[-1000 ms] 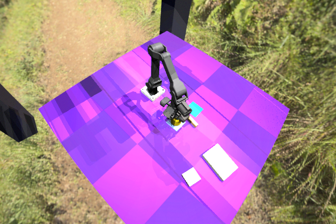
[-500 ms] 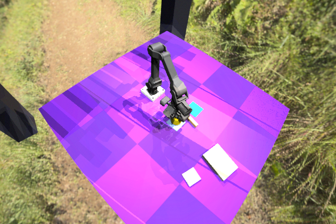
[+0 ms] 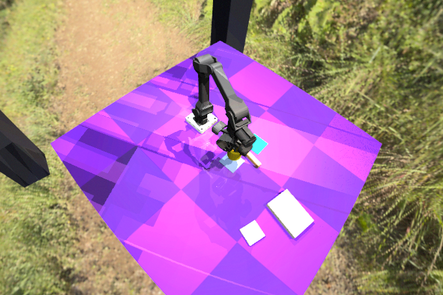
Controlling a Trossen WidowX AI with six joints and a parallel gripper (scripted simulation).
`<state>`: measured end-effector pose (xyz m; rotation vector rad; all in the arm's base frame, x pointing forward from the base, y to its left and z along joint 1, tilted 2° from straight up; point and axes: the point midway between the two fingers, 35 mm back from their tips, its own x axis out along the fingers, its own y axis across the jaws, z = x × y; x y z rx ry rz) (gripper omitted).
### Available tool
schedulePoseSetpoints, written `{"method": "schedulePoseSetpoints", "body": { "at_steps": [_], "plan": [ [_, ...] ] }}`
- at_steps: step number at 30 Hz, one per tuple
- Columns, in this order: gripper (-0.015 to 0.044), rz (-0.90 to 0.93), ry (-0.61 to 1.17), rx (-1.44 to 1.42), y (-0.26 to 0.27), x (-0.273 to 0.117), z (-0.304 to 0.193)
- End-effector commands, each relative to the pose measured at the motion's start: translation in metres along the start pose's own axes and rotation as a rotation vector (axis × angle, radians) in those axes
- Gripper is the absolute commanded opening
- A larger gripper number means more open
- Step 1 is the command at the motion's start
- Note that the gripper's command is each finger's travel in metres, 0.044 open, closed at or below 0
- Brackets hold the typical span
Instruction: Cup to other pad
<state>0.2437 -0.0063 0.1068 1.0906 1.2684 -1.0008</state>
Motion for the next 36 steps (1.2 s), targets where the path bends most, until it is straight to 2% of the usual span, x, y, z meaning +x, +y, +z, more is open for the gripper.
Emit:
{"method": "schedulePoseSetpoints", "body": {
  "at_steps": [1, 18, 36],
  "plan": [
    [0.0000, 0.000, 0.000, 0.000, 0.000, 0.000, 0.000],
    [0.0000, 0.000, 0.000, 0.000, 0.000, 0.000, -0.002],
    [0.0000, -0.002, 0.000, 0.002, 0.006, -0.001, -0.030]
  ]
}}
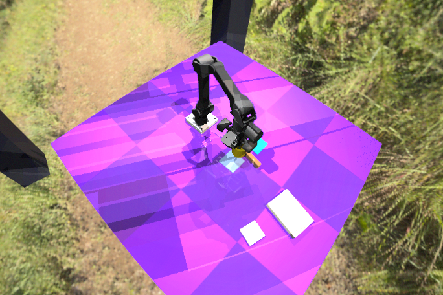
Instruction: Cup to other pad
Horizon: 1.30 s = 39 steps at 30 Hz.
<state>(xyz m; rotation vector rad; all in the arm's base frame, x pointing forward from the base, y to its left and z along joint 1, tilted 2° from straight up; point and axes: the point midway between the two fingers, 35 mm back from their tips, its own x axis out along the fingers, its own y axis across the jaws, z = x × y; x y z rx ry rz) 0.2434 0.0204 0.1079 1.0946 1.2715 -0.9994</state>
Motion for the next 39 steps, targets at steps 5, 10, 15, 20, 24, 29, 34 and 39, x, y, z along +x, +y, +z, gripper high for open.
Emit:
{"method": "schedulePoseSetpoints", "body": {
  "at_steps": [5, 10, 15, 20, 24, 29, 34, 39],
  "plan": [
    [0.0000, -0.003, -0.004, 0.001, 0.002, 0.000, -0.013],
    [0.0000, -0.003, -0.003, 0.001, 0.004, -0.001, -0.021],
    [0.0000, -0.003, -0.003, 0.002, 0.005, -0.001, -0.030],
    [0.0000, -0.003, -0.002, 0.002, 0.007, -0.001, -0.039],
    [0.0000, -0.003, -0.001, 0.002, 0.008, -0.001, -0.046],
    [0.0000, -0.002, 0.000, 0.002, 0.009, -0.001, -0.055],
    [0.0000, -0.002, 0.001, 0.002, 0.011, -0.002, -0.064],
    [0.0000, -0.002, 0.001, 0.002, 0.012, -0.002, -0.073]
  ]
}}
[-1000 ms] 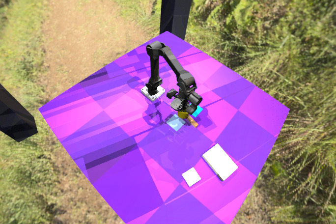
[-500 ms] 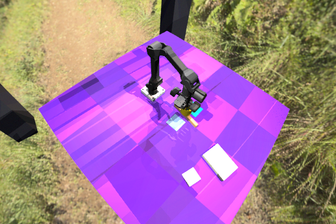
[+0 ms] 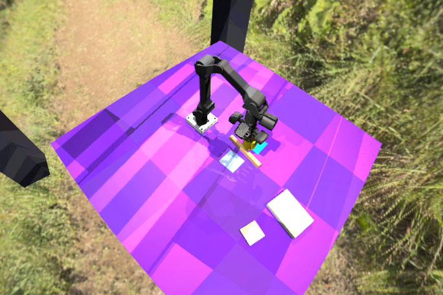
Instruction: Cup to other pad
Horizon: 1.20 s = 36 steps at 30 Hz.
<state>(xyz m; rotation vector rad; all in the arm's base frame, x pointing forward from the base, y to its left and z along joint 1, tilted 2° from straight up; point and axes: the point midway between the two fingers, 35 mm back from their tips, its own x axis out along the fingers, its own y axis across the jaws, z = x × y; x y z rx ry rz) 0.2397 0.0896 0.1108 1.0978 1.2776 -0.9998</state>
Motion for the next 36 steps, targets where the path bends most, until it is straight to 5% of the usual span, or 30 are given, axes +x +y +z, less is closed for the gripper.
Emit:
{"method": "schedulePoseSetpoints", "body": {
  "at_steps": [1, 36],
  "plan": [
    [0.0000, 0.000, -0.004, 0.001, 0.001, -0.001, -0.007],
    [0.0000, 0.001, 0.001, 0.001, 0.008, 0.003, -0.063]
  ]
}}
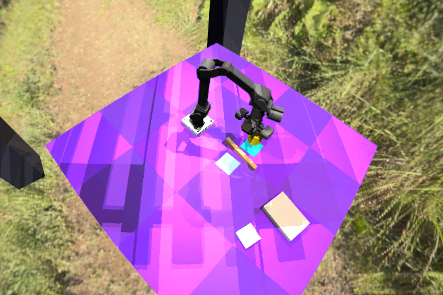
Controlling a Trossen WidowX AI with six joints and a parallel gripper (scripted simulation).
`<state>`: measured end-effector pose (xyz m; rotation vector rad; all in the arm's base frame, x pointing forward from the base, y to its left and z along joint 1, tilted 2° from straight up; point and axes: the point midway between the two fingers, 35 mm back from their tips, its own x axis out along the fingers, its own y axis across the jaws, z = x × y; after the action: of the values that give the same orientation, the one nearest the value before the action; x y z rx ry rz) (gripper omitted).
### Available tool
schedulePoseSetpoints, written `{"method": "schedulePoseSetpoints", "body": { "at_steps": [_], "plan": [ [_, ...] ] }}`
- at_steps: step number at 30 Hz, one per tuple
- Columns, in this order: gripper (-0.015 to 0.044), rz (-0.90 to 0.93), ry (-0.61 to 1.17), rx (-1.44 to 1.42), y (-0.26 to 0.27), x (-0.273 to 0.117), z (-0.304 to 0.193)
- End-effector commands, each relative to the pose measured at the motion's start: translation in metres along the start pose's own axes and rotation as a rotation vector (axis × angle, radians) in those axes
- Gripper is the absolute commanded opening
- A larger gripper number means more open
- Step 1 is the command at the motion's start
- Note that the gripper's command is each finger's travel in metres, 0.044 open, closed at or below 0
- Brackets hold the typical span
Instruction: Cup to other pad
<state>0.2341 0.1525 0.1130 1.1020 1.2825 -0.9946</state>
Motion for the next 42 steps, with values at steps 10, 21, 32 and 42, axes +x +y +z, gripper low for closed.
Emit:
{"method": "schedulePoseSetpoints", "body": {
  "at_steps": [10, 21, 32, 42],
  "plan": [
    [0.0000, -0.001, -0.005, 0.002, 0.000, 0.017, -0.001],
    [0.0000, -0.001, -0.005, 0.002, 0.000, 0.033, -0.002],
    [0.0000, -0.001, -0.005, 0.002, 0.000, 0.048, -0.002],
    [0.0000, 0.001, 0.001, 0.000, 0.001, 0.046, -0.003]
  ]
}}
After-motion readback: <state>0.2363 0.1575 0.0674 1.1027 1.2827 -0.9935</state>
